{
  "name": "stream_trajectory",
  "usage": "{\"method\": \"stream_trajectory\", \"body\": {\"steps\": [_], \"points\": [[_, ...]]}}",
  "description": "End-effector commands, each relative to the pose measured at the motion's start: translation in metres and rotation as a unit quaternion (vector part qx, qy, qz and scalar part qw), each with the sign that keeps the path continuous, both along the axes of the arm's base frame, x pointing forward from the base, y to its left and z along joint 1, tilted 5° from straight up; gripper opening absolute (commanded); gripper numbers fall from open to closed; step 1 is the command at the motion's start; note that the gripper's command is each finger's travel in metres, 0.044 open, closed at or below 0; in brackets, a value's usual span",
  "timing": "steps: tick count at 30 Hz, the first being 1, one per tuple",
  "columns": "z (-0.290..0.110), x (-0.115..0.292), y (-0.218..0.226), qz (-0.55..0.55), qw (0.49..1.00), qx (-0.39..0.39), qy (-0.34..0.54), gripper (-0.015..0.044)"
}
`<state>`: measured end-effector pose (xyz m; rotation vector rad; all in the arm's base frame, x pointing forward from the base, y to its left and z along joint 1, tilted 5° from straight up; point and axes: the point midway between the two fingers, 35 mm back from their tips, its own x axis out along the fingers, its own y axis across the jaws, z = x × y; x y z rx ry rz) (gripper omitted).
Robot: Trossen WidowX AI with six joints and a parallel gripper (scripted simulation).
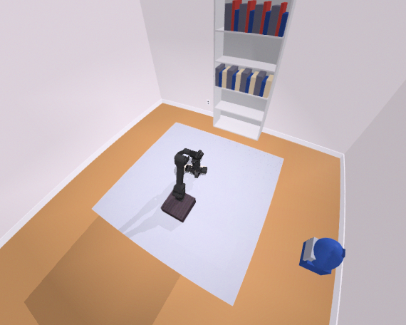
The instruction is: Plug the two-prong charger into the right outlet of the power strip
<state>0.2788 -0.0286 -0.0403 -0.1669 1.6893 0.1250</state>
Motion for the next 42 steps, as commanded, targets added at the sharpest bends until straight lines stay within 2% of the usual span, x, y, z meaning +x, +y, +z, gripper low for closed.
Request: {"method": "stream_trajectory", "body": {"steps": [1,42], "points": [[0.0004,0.0026,0.0007,-0.002,1.000,0.002,-0.001,0.0000],[0.0006,0.0087,0.0017,-0.002,1.000,0.002,-0.002,0.0000]]}}
